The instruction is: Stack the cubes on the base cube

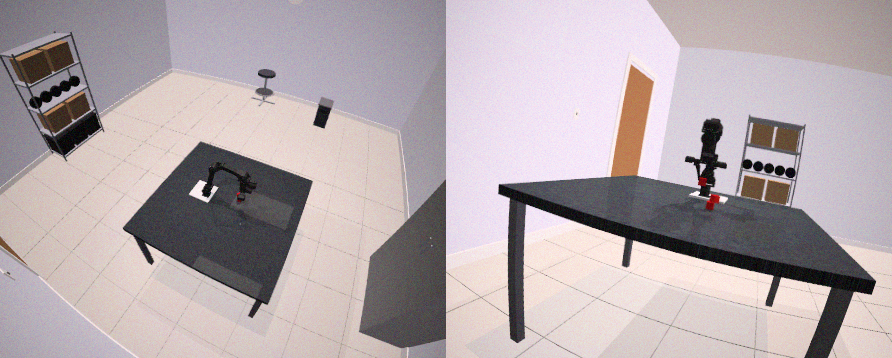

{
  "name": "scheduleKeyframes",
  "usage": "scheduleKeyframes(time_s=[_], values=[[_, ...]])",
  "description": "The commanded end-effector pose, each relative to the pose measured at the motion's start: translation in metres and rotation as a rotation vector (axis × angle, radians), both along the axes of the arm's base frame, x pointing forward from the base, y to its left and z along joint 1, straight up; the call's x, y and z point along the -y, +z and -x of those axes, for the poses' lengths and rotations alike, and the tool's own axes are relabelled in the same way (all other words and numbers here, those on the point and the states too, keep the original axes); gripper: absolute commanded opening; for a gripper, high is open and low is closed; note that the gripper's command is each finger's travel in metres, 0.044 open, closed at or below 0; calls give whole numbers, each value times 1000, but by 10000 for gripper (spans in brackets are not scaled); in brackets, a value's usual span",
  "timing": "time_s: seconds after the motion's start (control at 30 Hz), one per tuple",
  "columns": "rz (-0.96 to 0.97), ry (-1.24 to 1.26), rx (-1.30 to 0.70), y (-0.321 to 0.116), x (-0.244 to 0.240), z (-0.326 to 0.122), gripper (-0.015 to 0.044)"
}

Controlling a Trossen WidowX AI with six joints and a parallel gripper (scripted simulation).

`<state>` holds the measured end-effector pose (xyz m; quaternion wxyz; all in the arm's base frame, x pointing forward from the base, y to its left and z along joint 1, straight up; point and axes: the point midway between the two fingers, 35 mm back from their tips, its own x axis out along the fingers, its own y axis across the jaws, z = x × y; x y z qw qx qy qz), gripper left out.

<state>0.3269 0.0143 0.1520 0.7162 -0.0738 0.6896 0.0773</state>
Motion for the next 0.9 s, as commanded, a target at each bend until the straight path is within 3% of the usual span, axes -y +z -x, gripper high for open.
scheduleKeyframes(time_s=[0.0, 0.87], values=[[-1, -141, -7, -3, -5, 4, 105], [-30, -945, -14, -7, -35, 16, 105]])
